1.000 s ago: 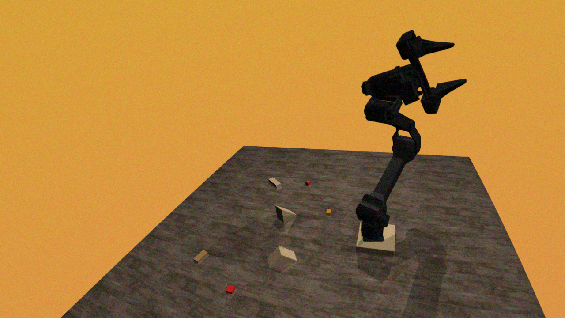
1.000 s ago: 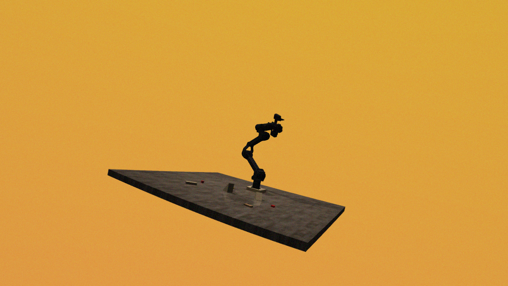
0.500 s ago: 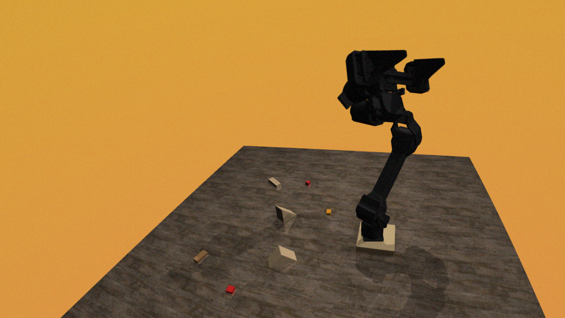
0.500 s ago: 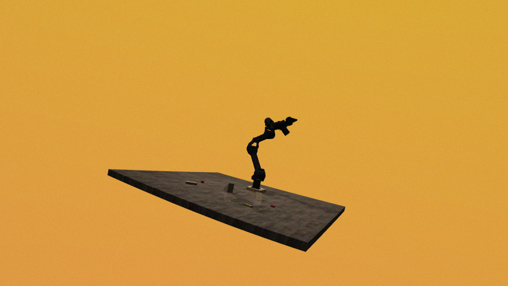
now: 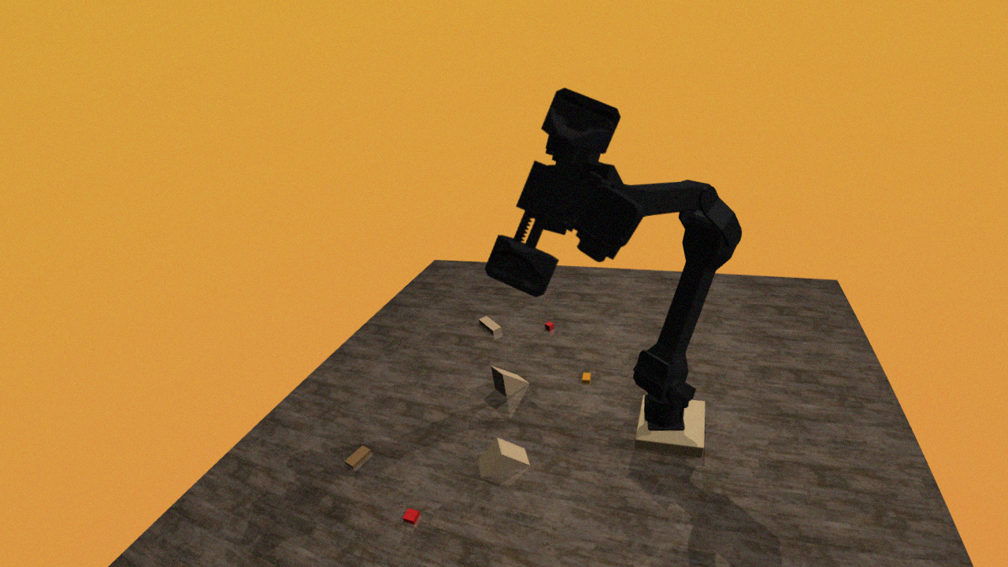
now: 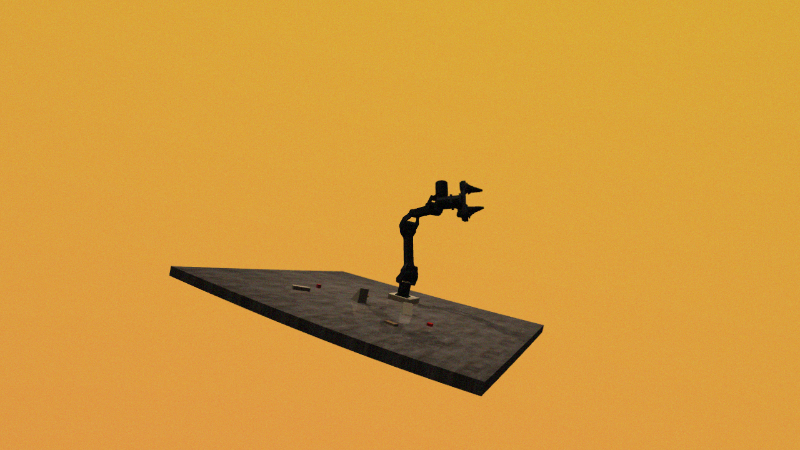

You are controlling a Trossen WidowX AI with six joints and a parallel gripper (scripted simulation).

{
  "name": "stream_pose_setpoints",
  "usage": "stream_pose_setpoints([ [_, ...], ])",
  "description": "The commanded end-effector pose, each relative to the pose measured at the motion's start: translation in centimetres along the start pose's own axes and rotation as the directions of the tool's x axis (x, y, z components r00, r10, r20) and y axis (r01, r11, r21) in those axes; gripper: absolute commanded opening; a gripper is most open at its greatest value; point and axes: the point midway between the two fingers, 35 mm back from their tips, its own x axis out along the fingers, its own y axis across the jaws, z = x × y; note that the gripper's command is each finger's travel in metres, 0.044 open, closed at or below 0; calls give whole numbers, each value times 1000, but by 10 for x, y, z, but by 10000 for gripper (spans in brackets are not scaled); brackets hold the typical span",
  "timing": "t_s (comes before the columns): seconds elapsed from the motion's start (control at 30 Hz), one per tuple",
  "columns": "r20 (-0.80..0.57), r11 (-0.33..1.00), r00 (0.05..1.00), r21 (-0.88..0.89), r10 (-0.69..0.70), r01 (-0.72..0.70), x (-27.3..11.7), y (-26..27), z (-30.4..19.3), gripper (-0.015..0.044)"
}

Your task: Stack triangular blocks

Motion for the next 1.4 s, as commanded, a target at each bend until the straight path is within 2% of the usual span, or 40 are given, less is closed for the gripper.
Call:
stream_pose_setpoints([
  [0.0, -97, 905, 969, 388, 228, -174, 8, 68, -39, 440],
  [0.17, -137, 684, 884, 690, 446, -238, 1, 135, -64, 440],
  [0.33, -130, 393, 749, 901, 650, -186, -20, 201, -79, 440],
  [0.57, -34, 1, 484, 998, 874, 68, -68, 284, -84, 440],
  [0.77, 121, -198, 215, 902, 969, 384, -122, 340, -73, 440],
  [0.87, 218, -223, 76, 809, 973, 544, -152, 360, -63, 440],
  [0.97, 323, -196, -60, 700, 944, 687, -183, 375, -51, 440],
  [1.07, 433, -118, -188, 588, 882, 800, -214, 384, -38, 440],
  [1.2, 575, 51, -339, 457, 745, 888, -253, 387, -21, 440],
  [1.37, 597, 84, -361, 440, 717, 894, -260, 386, -18, 440],
])
